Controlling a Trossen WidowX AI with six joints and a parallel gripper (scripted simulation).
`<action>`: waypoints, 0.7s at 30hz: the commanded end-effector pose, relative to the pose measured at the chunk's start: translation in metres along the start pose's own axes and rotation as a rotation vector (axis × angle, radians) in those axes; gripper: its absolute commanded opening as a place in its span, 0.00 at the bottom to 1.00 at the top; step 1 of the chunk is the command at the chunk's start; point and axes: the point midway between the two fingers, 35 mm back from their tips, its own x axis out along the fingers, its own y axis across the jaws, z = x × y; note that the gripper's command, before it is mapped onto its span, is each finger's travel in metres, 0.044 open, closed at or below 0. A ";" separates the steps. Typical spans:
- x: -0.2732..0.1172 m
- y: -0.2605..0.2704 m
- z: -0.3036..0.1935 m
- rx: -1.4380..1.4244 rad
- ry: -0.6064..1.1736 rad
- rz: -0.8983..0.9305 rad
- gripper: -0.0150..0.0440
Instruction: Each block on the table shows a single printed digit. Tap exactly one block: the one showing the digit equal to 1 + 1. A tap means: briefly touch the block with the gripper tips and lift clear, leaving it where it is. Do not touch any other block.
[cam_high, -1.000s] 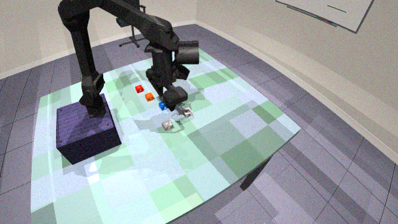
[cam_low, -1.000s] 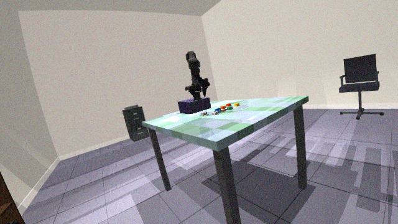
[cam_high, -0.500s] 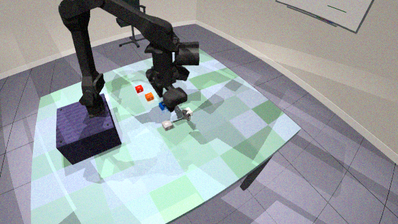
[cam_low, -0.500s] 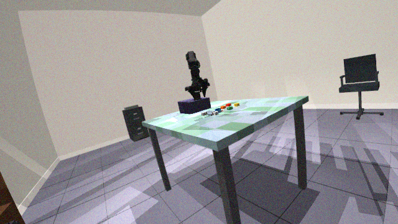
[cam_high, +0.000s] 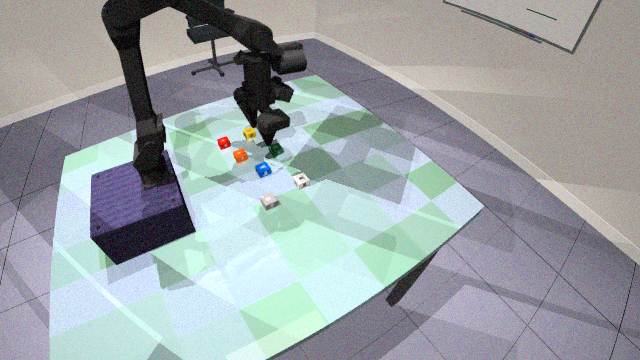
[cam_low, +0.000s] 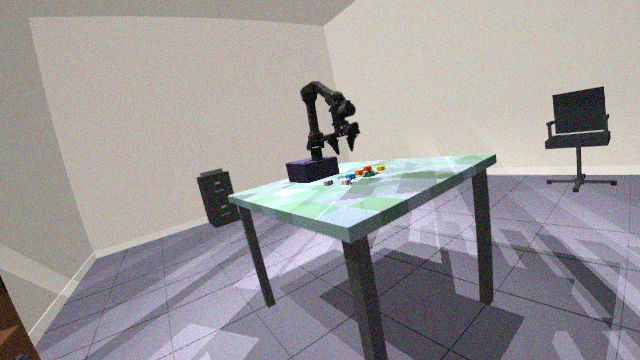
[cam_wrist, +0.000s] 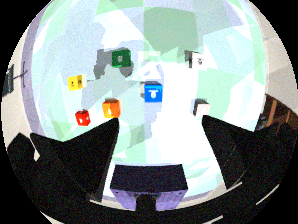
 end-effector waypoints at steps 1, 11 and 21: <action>-0.001 0.012 0.001 0.019 -0.001 -0.008 0.93; -0.001 0.012 0.001 0.019 -0.001 -0.008 0.93; -0.001 0.030 -0.005 0.019 0.000 -0.006 0.93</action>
